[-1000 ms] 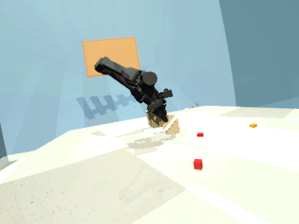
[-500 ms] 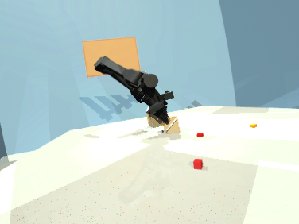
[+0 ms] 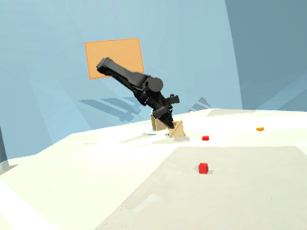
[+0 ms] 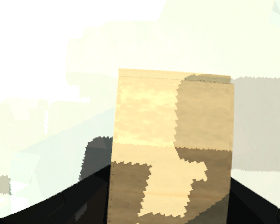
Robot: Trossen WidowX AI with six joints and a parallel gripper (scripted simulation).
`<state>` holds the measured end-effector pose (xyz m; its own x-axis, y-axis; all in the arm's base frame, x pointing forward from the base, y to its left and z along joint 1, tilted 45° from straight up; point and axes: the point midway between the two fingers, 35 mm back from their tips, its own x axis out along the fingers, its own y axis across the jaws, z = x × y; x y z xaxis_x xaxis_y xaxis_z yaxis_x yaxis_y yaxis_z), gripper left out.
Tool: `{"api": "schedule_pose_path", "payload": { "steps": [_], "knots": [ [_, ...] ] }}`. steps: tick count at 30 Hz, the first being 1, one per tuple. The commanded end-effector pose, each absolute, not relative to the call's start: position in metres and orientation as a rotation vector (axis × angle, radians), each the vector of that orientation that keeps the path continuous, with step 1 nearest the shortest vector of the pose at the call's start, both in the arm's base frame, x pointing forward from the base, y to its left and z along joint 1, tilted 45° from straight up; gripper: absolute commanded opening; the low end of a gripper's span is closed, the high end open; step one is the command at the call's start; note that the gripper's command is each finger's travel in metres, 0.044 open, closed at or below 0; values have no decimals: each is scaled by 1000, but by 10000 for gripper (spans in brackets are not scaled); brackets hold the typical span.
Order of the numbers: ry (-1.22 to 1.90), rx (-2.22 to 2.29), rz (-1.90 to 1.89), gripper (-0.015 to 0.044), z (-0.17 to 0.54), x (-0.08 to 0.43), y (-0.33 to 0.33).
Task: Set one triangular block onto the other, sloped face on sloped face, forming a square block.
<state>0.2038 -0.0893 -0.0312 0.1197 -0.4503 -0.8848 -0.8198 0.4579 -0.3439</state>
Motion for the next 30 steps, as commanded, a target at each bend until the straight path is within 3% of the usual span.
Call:
{"api": "schedule_pose_path", "payload": {
  "steps": [1,30],
  "knots": [
    [1512,-1164,391,0,-32,204,-89],
    [1511,-1163,392,0,-33,204,-90]
  ]
}}
